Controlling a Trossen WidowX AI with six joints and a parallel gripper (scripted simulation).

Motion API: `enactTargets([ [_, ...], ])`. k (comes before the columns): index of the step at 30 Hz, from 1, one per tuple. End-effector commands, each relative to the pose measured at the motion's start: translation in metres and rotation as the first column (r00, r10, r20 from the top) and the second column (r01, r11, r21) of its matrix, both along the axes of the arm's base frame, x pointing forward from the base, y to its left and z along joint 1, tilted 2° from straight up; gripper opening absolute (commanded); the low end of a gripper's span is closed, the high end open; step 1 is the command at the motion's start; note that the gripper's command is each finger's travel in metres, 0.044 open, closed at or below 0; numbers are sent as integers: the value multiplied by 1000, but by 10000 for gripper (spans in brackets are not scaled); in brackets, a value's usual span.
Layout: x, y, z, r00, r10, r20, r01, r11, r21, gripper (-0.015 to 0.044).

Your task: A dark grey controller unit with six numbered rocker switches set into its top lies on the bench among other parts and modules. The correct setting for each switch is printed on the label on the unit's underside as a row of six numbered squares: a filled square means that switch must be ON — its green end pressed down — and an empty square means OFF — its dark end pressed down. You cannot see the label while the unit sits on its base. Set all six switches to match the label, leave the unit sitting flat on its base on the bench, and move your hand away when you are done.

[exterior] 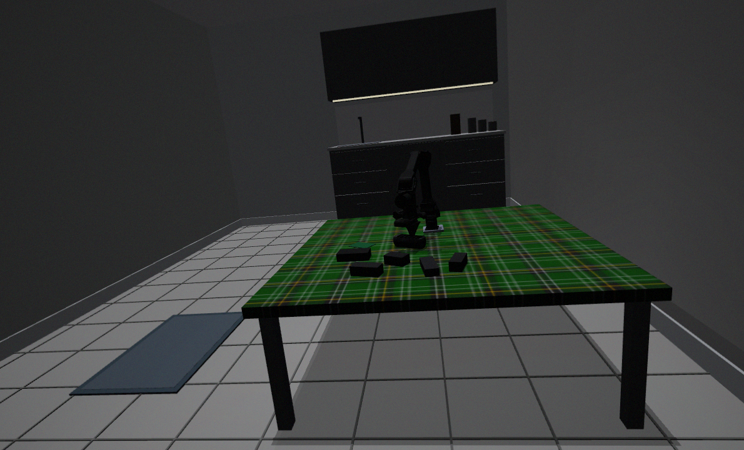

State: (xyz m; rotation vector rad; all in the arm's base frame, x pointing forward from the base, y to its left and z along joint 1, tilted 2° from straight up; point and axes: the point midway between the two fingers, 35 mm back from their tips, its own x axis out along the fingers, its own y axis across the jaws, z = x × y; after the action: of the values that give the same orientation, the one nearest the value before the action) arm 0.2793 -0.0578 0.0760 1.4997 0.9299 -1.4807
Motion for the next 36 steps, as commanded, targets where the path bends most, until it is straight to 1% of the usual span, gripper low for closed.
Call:
enactTargets([
  [1,0,0,-1,1000,-4,0,4,1000,1,0],
  [4,0,0,2,1000,0,-1,0,1000,0,0],
  [7,0,1,34,1000,-3,0,3,1000,1,0],
  [9,-1,2,44,1000,-4,0,4,1000,1,0],
  [15,-1,3,44,1000,-4,0,4,1000,1,0],
  [19,6,20,44,1000,-4,1,4,1000,2,0],
  [36,8,19,20,1000,-4,1,4,1000,2,0],
])
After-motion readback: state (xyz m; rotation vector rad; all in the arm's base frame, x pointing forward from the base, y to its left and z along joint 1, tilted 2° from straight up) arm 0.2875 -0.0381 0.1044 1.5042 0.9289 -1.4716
